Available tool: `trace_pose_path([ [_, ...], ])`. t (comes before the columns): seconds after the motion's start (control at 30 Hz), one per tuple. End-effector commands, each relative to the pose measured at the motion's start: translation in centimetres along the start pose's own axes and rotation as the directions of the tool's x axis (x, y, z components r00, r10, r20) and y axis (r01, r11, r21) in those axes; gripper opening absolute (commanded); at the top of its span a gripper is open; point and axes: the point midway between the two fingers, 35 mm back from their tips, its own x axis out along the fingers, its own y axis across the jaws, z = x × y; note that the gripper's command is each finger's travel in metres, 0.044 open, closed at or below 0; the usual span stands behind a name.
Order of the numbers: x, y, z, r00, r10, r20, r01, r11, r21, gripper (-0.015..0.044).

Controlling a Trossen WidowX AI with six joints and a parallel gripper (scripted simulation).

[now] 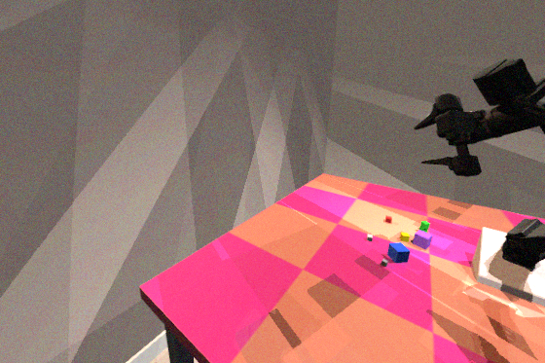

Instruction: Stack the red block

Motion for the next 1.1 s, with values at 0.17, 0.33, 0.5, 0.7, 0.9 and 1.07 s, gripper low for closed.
trace_pose_path([
  [0.17,7.4,-1.8,-3.4,0.981,0.159,-0.107,-0.150,0.985,0.090,0.0440],
  [0.33,10.9,-2.2,-6.1,0.956,0.247,-0.161,-0.221,0.962,0.160,0.0440],
  [0.5,14.3,-2.3,-8.7,0.924,0.327,-0.200,-0.278,0.930,0.239,0.0440],
  [0.7,18.3,-2.0,-11.8,0.879,0.418,-0.231,-0.330,0.881,0.338,0.0440],
  [0.9,22.0,-0.8,-14.8,0.822,0.517,-0.241,-0.394,0.820,0.415,0.0440],
  [1.07,24.8,0.6,-17.4,0.767,0.595,-0.241,-0.440,0.760,0.479,0.0440],
])
